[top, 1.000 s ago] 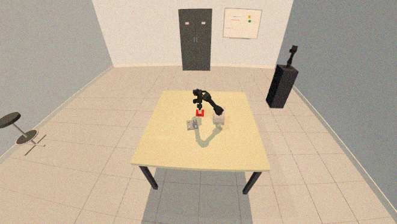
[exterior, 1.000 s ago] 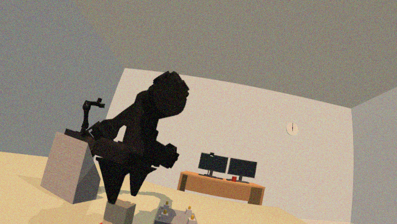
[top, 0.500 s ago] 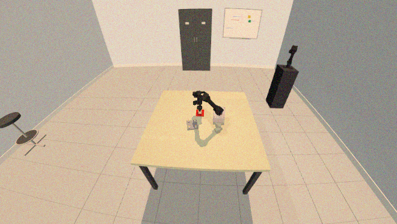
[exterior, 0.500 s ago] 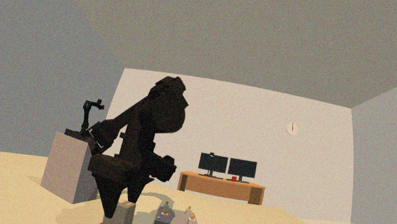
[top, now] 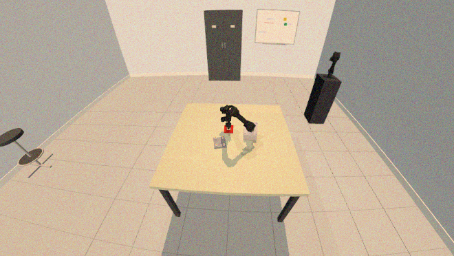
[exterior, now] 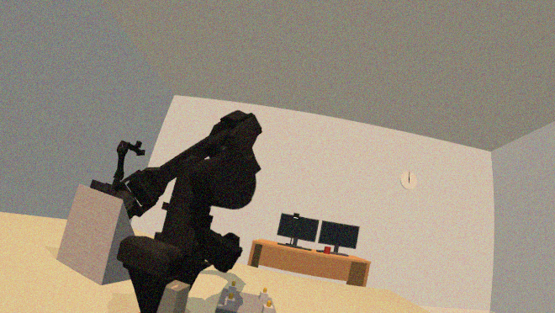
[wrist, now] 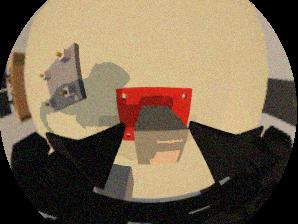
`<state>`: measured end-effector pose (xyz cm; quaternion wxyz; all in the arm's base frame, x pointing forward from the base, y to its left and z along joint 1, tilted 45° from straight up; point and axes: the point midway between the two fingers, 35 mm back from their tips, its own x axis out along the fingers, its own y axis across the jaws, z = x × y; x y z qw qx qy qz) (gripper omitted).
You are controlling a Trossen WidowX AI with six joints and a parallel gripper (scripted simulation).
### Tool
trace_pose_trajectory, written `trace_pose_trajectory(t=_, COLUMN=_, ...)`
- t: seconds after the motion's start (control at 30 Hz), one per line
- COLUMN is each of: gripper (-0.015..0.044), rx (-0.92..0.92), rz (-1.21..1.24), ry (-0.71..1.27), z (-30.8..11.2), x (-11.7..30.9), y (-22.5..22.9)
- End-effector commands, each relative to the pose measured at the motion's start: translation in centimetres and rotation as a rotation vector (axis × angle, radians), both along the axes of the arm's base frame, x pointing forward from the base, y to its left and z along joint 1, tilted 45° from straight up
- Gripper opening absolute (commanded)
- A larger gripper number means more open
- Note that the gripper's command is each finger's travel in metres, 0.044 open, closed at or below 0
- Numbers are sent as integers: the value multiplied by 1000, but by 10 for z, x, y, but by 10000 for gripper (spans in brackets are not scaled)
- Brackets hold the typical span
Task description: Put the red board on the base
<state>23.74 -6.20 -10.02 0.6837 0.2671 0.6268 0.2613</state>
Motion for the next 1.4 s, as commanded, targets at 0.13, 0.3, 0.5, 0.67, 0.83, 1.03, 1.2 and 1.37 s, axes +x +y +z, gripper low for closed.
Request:
trace_pose_trajectory(t=0.13, gripper=414, rx=10, rz=-3, ry=5, z=-5, x=-1, y=8)
trace_pose_trajectory(t=0.3, gripper=282, rx=10, rz=-3, ry=5, z=-5, x=-1, y=8)
trace_pose_trajectory(t=0.5, gripper=184, rx=10, rz=-3, ry=5, z=-5, x=-1, y=8)
trace_pose_trajectory(t=0.67, gripper=150, rx=10, rz=-3, ry=5, z=-5, x=-1, y=8)
trace_pose_trajectory(t=0.83, gripper=19, rx=-9, rz=2, ry=-3, z=-4, x=-1, y=2)
trace_pose_trajectory(t=1.03, gripper=0, rx=-13, rz=2, ry=-3, z=2, x=-1, y=-6)
trace_pose_trajectory(t=1.2, gripper=0, rx=-11, rz=1, ry=-1, z=10, x=-1, y=-15)
trace_pose_trajectory(t=1.37, gripper=0, rx=-8, rz=0, ry=1, z=19, x=-2, y=-23)
